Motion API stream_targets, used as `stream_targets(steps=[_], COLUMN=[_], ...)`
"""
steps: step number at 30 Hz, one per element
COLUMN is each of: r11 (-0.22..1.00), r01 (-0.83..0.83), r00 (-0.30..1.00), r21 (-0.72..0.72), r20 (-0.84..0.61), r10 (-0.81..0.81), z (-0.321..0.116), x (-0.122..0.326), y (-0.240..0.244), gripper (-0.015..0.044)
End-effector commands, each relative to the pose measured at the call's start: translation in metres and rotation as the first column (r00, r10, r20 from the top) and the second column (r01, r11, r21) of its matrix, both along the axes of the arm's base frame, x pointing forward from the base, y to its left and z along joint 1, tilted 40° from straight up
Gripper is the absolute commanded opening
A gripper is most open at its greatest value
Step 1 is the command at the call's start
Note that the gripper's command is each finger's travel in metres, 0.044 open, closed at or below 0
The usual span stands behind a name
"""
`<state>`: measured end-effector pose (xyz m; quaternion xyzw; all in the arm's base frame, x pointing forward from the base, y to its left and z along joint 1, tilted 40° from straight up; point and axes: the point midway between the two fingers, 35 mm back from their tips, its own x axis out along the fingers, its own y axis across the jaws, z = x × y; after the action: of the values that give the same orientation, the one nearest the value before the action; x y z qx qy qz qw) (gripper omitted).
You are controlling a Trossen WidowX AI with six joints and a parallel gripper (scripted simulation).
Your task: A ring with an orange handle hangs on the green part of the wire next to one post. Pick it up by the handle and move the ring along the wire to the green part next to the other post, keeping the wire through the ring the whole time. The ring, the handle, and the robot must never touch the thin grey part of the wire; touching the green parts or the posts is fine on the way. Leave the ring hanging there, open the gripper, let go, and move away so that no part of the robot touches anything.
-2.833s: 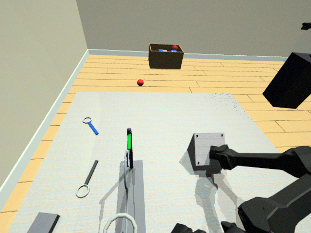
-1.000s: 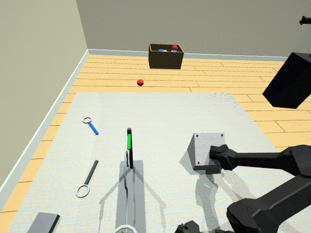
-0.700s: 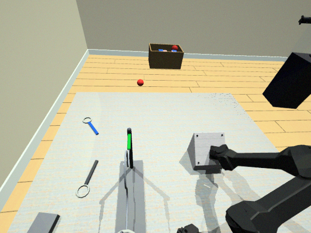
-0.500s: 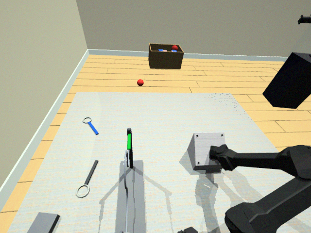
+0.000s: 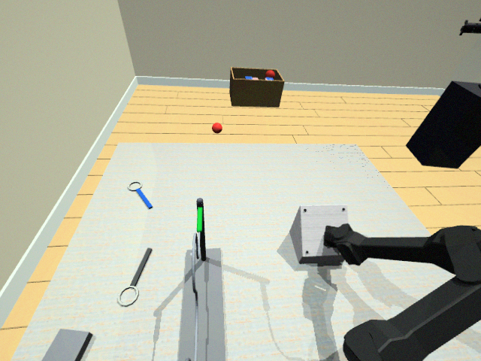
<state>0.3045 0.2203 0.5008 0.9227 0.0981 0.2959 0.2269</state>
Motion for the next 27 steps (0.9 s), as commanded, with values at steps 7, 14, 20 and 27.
stream_targets(steps=[7, 14, 20, 27], r11=[0.979, 0.931, 0.868, 0.771], r01=[0.008, 0.022, 0.038, 0.061], r00=[0.999, 0.997, 0.994, 0.990], r21=[-0.205, -0.364, -0.495, -0.634], r20=[0.043, 0.077, 0.105, 0.135], r10=[0.001, 0.007, 0.017, 0.033], z=[-0.020, -0.039, -0.057, -0.080], x=[-0.004, -0.007, -0.008, -0.009], y=[0.025, 0.040, 0.051, 0.060], gripper=[-0.0150, -0.0150, -0.0150, -0.0150])
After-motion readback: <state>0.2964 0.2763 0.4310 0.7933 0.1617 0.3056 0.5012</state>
